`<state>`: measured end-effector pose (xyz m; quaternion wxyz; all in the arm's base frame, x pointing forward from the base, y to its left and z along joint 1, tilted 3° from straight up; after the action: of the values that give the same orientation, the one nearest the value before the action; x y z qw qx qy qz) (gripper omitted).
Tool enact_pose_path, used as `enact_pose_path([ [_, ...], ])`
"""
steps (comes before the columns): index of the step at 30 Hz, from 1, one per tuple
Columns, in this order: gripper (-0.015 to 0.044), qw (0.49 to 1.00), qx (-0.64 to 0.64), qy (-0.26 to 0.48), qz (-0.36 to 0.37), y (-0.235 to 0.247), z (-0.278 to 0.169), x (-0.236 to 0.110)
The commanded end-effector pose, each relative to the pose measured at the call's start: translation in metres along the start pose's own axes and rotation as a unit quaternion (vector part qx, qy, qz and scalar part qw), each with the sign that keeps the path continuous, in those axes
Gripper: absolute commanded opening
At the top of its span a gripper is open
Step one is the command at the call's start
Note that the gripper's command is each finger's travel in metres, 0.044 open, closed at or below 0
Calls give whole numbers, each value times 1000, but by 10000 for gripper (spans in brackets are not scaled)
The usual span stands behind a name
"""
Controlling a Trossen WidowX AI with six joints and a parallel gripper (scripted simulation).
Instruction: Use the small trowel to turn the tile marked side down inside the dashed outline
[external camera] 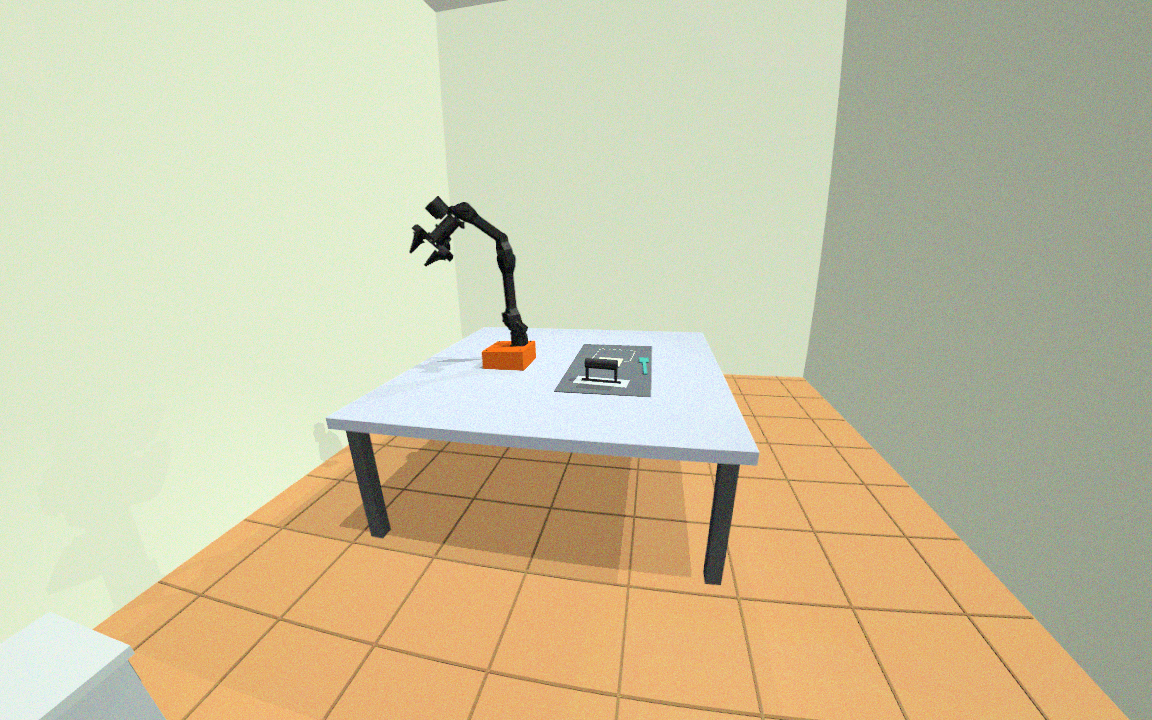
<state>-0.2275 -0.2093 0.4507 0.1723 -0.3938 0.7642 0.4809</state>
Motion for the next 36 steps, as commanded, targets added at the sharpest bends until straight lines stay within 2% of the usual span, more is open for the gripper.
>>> enact_pose_path([
  [1, 374, 1000, 0, 0, 0, 0, 0, 0],
  [11, 111, 1000, 0, 0, 0, 0, 0, 0],
  [12, 100, 1000, 0, 0, 0, 0, 0, 0],
  [21, 100, 1000, 0, 0, 0, 0, 0, 0],
  [25, 0, 1000, 0, 0, 0, 0, 0, 0],
  [36, 0, 1000, 0, 0, 0, 0, 0, 0],
])
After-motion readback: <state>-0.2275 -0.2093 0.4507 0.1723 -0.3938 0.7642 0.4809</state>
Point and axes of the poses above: the point midway between the two fingers, 35 mm back from their tips, its own x axis out along the fingers, its own y axis across the jaws, z = x × y, the point moved 4 cm from there along -x, back along the fingers, and after that the axes turned 2 degrees about x, right-handed, at the moved point
